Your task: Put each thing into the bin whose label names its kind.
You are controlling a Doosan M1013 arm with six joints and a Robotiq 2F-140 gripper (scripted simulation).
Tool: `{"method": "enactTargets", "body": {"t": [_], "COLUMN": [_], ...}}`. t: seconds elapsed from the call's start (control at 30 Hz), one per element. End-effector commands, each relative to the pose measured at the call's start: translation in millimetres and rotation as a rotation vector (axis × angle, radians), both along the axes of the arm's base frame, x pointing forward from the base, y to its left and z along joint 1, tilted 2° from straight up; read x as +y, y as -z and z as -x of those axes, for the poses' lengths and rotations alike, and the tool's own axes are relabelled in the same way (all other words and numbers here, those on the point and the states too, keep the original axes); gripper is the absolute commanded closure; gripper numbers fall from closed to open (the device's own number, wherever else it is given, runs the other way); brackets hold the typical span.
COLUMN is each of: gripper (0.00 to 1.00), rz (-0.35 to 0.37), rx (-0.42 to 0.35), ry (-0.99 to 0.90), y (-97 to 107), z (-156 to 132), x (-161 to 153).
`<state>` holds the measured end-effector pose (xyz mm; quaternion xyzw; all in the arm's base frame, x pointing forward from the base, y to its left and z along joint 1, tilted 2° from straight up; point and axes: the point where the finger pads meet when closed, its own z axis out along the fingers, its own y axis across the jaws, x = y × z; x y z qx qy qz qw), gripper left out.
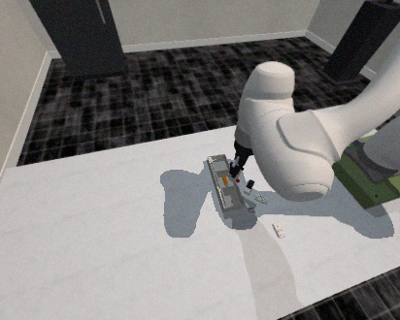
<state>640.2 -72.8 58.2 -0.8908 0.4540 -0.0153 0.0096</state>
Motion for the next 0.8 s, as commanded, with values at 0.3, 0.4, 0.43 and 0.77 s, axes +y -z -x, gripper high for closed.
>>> {"method": "enactTargets", "body": {"t": [0.3, 0.4, 0.43, 0.77], "gripper": [0.95, 0.95, 0.95, 0.95], "rz": [-0.016, -0.018, -0.018, -0.014], "rx": [0.001, 0.002, 0.002, 0.003], "ry": [0.492, 0.564, 0.564, 0.679], "y": [-0.7, -0.7, -0.7, -0.7], "z": [-16.6, -16.5, -16.5, -16.5], "x": [-24.3, -24.4, -24.4, -24.5]}}
